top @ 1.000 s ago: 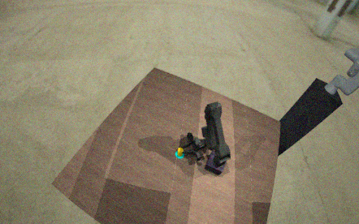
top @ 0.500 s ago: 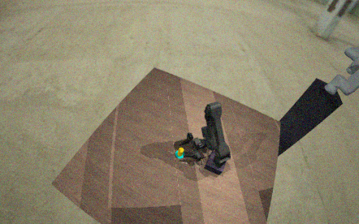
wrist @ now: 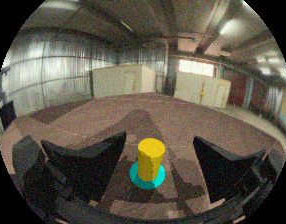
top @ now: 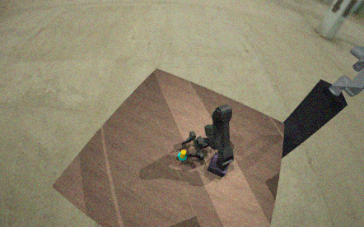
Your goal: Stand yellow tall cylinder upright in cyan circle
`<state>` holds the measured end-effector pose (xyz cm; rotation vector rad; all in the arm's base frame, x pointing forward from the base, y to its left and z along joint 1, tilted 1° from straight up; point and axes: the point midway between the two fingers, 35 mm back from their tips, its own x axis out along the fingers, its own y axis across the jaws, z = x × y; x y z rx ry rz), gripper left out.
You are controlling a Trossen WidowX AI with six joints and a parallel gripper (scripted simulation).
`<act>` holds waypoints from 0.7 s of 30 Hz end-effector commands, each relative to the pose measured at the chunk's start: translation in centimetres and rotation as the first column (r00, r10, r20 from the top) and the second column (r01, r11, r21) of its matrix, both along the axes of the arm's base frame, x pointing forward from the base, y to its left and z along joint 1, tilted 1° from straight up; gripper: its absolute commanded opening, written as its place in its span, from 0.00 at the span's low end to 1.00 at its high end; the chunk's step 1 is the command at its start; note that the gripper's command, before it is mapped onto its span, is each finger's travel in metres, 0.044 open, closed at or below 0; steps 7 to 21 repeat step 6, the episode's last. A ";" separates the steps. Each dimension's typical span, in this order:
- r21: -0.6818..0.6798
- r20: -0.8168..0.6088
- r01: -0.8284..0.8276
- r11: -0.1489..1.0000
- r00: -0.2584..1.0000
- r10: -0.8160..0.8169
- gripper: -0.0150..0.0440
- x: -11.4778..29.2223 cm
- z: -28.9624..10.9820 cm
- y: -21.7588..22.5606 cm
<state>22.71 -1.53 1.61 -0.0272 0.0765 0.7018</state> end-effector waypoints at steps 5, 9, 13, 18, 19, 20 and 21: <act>0.007 -0.001 -0.004 1.000 1.000 0.004 0.93 0.1 1.8 -0.1; 0.007 -0.001 -0.004 1.000 1.000 0.004 0.93 0.1 2.1 -0.1; 0.007 -0.001 -0.004 1.000 1.000 0.004 0.93 0.1 2.1 -0.1; 0.007 -0.001 -0.004 1.000 1.000 0.004 0.93 0.1 2.1 -0.1; 0.007 -0.001 -0.004 1.000 1.000 0.004 0.93 0.1 2.1 -0.1; 0.007 -0.001 -0.004 1.000 1.000 0.004 0.93 0.1 2.1 -0.1; 0.007 -0.001 -0.004 1.000 1.000 0.004 0.93 0.1 2.1 -0.1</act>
